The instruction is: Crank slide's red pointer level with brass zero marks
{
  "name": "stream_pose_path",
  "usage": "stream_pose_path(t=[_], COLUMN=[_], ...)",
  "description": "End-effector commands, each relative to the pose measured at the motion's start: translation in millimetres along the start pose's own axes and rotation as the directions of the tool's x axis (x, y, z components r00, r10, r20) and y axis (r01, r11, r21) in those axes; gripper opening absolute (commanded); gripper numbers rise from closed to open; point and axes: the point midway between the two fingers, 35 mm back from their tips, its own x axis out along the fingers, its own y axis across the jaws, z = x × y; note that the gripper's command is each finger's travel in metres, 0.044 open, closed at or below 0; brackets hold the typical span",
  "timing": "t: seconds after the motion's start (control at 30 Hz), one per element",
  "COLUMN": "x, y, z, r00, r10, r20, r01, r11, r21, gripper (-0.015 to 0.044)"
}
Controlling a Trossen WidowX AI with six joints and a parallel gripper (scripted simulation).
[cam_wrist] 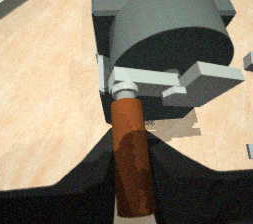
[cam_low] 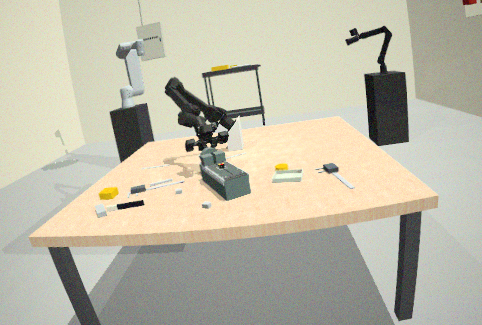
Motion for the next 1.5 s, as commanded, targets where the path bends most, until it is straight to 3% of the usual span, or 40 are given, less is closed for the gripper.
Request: stream_pose_path(t=[0.0,1.47], x=[6.7,27.8], y=[2.3,-32.3], z=[-6.7,-27.7], r00=[1.0,1.0], r10=[0.009,0.007], r20=[-0.01,-0.011], r01=[-0.009,-0.007], r11=[1.0,1.0], r21=[-0.004,-0.005], gripper=[0.0,0.0])
